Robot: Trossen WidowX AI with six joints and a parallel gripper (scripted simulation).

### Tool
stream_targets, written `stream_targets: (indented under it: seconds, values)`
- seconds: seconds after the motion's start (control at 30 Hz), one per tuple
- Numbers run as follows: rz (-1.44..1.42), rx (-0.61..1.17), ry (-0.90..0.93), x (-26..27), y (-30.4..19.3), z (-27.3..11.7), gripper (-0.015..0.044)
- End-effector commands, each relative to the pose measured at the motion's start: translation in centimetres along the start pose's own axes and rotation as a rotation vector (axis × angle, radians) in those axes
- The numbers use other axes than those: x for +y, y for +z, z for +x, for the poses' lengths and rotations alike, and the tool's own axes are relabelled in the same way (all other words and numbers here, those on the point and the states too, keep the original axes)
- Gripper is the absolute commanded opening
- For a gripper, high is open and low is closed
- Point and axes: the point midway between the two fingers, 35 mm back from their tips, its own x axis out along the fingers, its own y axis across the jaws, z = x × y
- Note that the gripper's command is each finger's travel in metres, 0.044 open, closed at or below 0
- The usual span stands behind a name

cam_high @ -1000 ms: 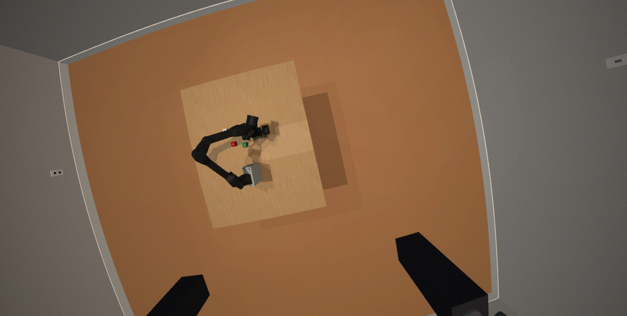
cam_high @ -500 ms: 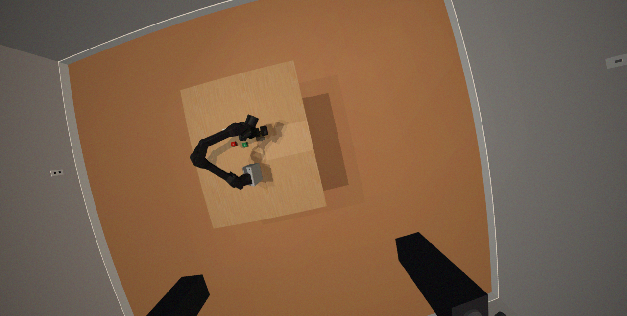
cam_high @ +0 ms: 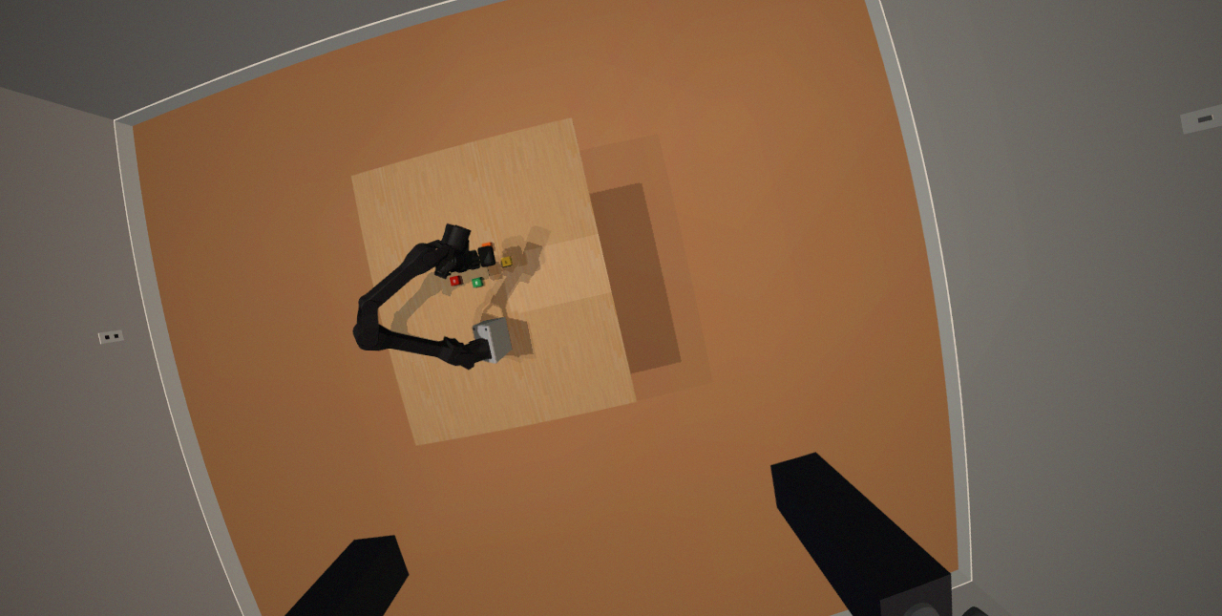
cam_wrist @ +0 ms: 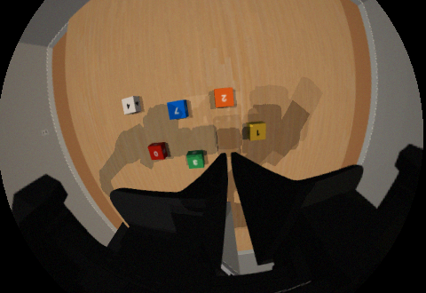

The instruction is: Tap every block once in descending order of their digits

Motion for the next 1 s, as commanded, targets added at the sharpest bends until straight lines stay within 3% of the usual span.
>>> stream_targets:
  seconds: [0.0, 0.23, 0.47, 0.67, 0.97]
  values:
    - [-0.001, -0.001, 0.004, 5.6, -0.8, -0.2, 0.002]
    - [-0.003, 0.003, 0.029, 13.6, -4.1, 0.1, 0.002]
    - [-0.003, 0.004, 0.029, 13.8, -4.2, 0.4, 0.002]
    - [-0.004, 0.003, 0.033, 14.1, -4.3, 8.0, 0.002]
    - [-0.004, 0.003, 0.034, 14.2, -4.3, 8.5, 0.002]
